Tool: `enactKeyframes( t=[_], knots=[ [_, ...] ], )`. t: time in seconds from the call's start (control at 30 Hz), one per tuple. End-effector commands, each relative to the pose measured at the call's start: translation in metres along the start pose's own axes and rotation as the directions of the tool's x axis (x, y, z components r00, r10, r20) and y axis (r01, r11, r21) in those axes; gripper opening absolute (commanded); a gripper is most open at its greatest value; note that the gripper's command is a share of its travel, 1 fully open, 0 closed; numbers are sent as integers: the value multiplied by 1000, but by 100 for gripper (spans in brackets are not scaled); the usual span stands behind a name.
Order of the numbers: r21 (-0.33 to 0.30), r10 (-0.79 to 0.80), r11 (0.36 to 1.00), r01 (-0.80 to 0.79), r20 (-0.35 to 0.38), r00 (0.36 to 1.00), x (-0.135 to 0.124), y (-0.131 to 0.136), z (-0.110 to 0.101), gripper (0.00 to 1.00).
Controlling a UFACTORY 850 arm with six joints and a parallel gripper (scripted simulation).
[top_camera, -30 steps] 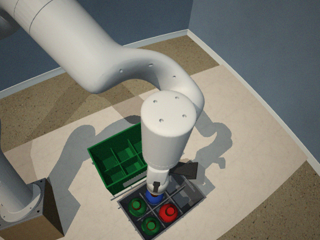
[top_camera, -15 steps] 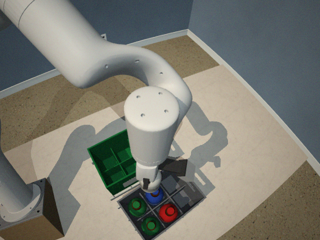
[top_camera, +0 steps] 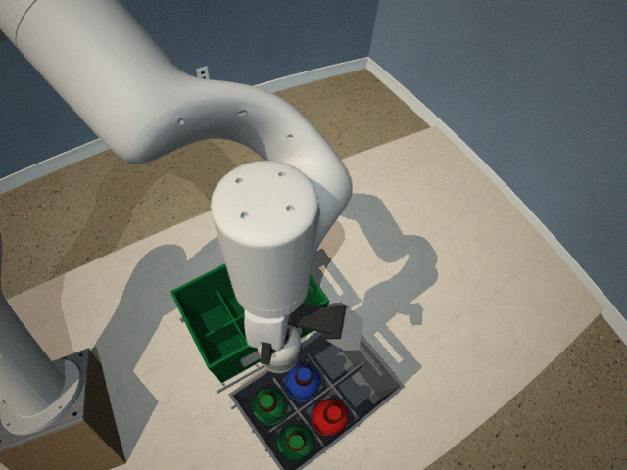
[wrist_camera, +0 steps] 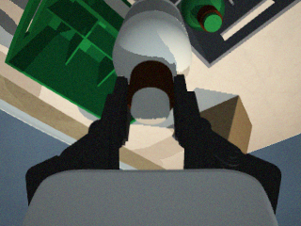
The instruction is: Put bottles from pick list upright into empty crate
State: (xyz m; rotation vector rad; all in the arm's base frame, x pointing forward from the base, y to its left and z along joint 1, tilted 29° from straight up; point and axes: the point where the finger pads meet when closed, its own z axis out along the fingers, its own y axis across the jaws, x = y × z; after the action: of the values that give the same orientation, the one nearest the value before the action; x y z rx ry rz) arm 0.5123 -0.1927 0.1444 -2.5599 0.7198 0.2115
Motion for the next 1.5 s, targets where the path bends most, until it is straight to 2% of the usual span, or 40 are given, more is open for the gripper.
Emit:
enactKeyframes(
  t=[0.0,1.47],
  knots=[
    [0,-1,1000,1,-3,1000,-7,-1,-1,0],
    [0,0,1000,0,-3,1000,-86,-13,-1,0]
  ],
)
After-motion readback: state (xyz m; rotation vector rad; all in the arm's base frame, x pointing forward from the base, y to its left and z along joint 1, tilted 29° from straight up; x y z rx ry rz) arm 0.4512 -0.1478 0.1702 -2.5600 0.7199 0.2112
